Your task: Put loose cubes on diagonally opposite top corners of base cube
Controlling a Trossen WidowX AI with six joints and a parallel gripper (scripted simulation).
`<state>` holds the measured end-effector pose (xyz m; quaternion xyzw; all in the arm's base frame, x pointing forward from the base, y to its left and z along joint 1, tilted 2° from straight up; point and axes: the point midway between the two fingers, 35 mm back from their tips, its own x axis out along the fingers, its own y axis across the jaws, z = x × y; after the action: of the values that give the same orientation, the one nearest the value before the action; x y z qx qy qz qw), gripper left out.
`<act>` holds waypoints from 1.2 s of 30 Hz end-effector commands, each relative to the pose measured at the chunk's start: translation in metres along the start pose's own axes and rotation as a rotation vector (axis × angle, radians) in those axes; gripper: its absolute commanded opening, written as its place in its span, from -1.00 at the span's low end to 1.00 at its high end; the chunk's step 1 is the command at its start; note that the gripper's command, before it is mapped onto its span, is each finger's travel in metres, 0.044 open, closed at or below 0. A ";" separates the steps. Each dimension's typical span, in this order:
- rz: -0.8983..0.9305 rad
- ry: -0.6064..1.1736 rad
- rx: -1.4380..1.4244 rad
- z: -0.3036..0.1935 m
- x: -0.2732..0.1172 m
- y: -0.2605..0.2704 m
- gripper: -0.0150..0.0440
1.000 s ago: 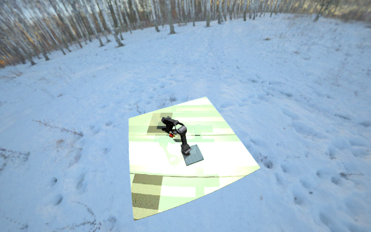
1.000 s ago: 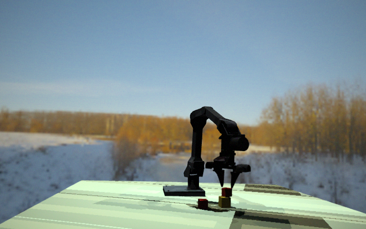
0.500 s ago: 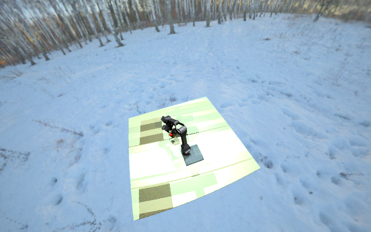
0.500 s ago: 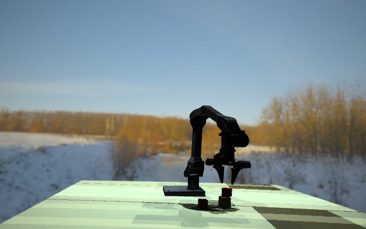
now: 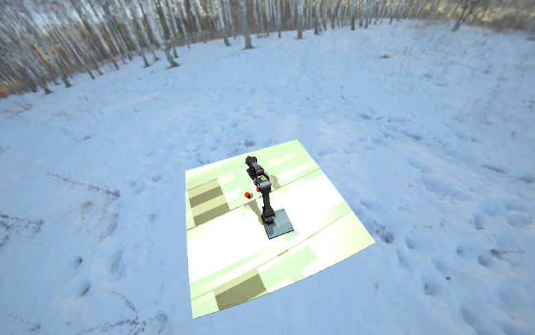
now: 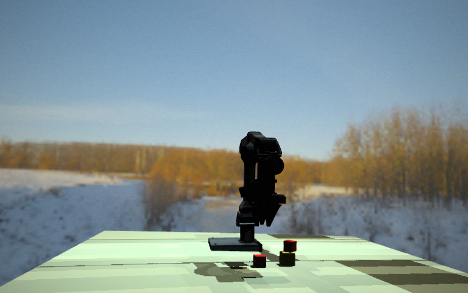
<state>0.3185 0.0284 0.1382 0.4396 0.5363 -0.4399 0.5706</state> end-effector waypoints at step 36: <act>-0.011 -0.002 0.106 0.016 0.087 0.000 0.41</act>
<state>0.3263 0.0114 0.0606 0.4694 0.5122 -0.4672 0.5469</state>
